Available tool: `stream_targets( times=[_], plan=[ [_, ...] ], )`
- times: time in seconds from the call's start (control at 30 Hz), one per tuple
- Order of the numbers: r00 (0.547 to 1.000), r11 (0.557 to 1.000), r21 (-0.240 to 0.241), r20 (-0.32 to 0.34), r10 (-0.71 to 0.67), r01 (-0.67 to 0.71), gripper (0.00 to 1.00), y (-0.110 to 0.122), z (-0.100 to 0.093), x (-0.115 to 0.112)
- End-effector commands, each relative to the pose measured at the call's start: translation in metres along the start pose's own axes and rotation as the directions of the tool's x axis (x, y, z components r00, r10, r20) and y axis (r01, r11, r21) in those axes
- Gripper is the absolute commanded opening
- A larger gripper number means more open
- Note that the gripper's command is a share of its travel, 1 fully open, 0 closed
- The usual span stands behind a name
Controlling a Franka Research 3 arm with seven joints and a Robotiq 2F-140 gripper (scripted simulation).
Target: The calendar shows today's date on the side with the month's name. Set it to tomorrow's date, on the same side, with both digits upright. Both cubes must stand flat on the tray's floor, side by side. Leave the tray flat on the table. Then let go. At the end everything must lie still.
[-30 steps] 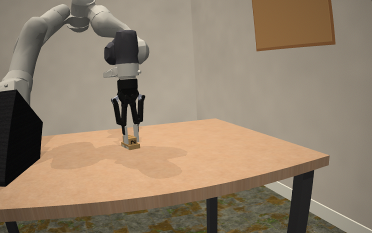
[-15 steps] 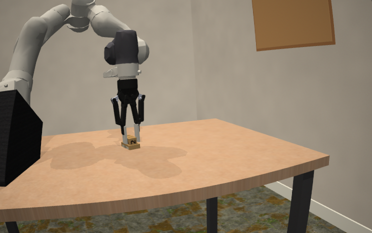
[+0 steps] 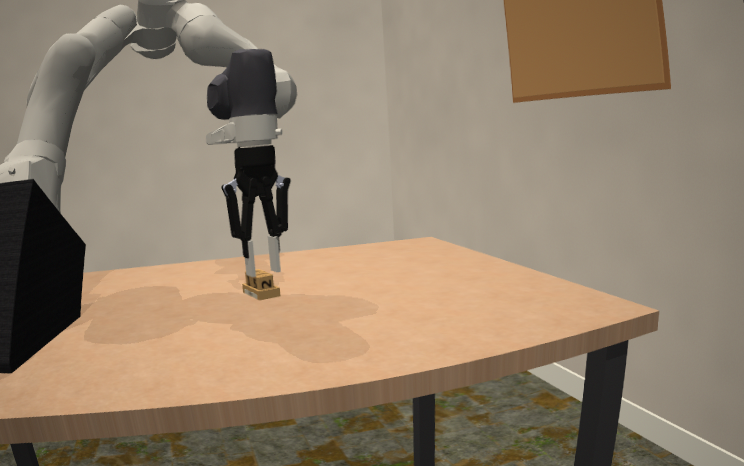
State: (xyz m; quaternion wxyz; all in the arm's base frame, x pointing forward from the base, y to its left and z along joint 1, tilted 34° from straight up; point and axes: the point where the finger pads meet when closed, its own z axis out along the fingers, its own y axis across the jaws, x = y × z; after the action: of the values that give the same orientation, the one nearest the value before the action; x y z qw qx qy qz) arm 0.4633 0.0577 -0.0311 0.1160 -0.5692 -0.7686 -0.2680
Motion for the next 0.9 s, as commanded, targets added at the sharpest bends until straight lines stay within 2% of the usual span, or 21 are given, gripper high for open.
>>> stream_targets(
  times=[0.0, 0.27, 0.6, 0.63, 0.87],
  plan=[
    [1.000, 1.000, 0.007, 0.000, 0.009, -0.009, 0.29, -0.001, -0.018, 0.000],
    [1.000, 1.000, 0.007, 0.000, 0.009, -0.009, 0.29, -0.001, -0.057, 0.000],
    [1.000, 1.000, 0.007, 0.000, 0.009, -0.009, 0.29, -0.001, -0.068, 0.000],
    [1.000, 1.000, 0.007, 0.000, 0.009, -0.009, 1.00, -0.001, -0.068, 0.000],
    [1.000, 1.000, 0.007, 0.000, 0.009, -0.009, 1.00, -0.001, -0.068, 0.000]
  ],
)
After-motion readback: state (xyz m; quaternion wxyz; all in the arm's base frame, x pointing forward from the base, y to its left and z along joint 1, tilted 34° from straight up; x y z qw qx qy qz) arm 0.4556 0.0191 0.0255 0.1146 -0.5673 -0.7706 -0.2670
